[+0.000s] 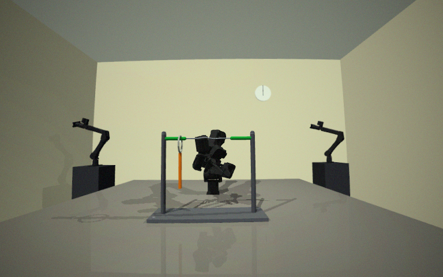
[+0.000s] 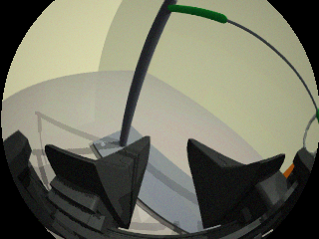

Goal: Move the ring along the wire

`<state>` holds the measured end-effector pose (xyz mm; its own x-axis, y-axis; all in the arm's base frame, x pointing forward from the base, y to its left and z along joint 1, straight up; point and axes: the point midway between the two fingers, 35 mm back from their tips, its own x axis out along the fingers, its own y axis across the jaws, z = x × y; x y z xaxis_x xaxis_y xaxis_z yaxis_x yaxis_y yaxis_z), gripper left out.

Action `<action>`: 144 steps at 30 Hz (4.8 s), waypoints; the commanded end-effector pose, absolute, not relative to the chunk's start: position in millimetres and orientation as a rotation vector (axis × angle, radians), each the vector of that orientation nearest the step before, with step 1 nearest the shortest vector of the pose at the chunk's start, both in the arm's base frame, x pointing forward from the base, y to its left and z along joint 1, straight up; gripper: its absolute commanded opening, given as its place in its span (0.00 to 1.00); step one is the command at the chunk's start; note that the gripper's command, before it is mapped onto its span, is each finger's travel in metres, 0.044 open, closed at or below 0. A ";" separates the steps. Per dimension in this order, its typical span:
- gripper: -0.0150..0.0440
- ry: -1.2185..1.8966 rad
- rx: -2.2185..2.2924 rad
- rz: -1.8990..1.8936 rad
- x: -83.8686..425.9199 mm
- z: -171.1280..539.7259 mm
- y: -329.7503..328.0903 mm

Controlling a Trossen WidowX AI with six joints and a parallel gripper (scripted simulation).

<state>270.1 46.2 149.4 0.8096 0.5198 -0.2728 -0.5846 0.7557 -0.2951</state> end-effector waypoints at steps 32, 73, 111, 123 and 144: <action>0.53 0.223 0.013 0.030 215.9 97.0 -100.2; 0.53 0.164 -0.013 0.024 296.7 131.8 -100.9; 0.53 0.158 -0.011 0.024 335.5 122.1 -94.9; 0.44 0.160 -0.014 0.029 335.1 121.5 -94.2; 0.00 0.160 -0.015 0.028 335.4 126.5 -95.2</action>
